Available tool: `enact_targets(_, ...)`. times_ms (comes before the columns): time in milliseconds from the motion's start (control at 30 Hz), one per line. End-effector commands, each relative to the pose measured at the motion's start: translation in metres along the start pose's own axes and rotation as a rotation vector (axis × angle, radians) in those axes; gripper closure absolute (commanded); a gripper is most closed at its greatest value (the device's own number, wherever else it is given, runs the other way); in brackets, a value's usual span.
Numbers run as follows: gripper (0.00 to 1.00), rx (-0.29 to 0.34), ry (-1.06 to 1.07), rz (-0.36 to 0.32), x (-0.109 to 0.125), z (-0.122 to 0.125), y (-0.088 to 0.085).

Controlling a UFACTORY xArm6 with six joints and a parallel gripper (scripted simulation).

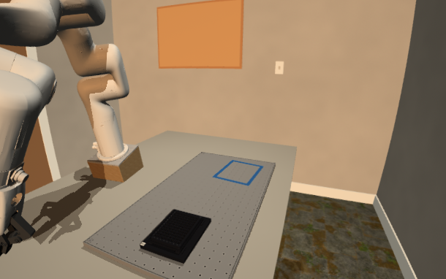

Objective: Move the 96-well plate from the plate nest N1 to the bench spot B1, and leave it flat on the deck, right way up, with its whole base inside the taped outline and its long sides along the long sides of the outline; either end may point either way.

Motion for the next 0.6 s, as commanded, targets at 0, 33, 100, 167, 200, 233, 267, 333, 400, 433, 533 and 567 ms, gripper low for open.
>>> enact_targets(0,0.0,0.0,0.003,0.004,-0.0008,0.0012,-0.0019)
enact_targets(33,0.0,0.0,0.003,0.004,-0.0008,0.0012,-0.0019)
enact_targets(100,0.0,0.0,0.003,0.004,-0.0008,0.0012,-0.0019)
enact_targets(167,0.0,0.0,0.003,0.004,-0.0008,0.0012,-0.0019)
enact_targets(200,0.0,0.0,0.003,0.004,-0.0008,0.0012,-0.0019)
enact_targets(233,0.0,0.0,0.003,0.004,-0.0008,0.0012,-0.0019)
enact_targets(267,0.0,0.0,0.003,0.004,-0.0008,0.0012,-0.0019)
enact_targets(333,0.0,0.0,0.003,0.004,-0.0008,0.0012,-0.0019)
enact_targets(400,0.0,0.0,0.003,0.004,-0.0008,0.0012,-0.0019)
enact_targets(433,0.0,0.0,0.003,0.004,-0.0008,0.0012,-0.0019)
enact_targets(533,0.0,0.0,0.003,0.004,-0.0008,0.0012,-0.0019)
enact_targets(567,0.0,-0.022,0.018,0.024,-0.0006,-0.0031,-0.0035)
Point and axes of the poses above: the point where the finger pads meet when closed, its own y axis out along the fingers, its own z axis across the jaws, x = y × z, the point moved 2 cm from there along -y, back along the fingers, and after that the axes turned 15 degrees about -y, right-handed, at the moved point
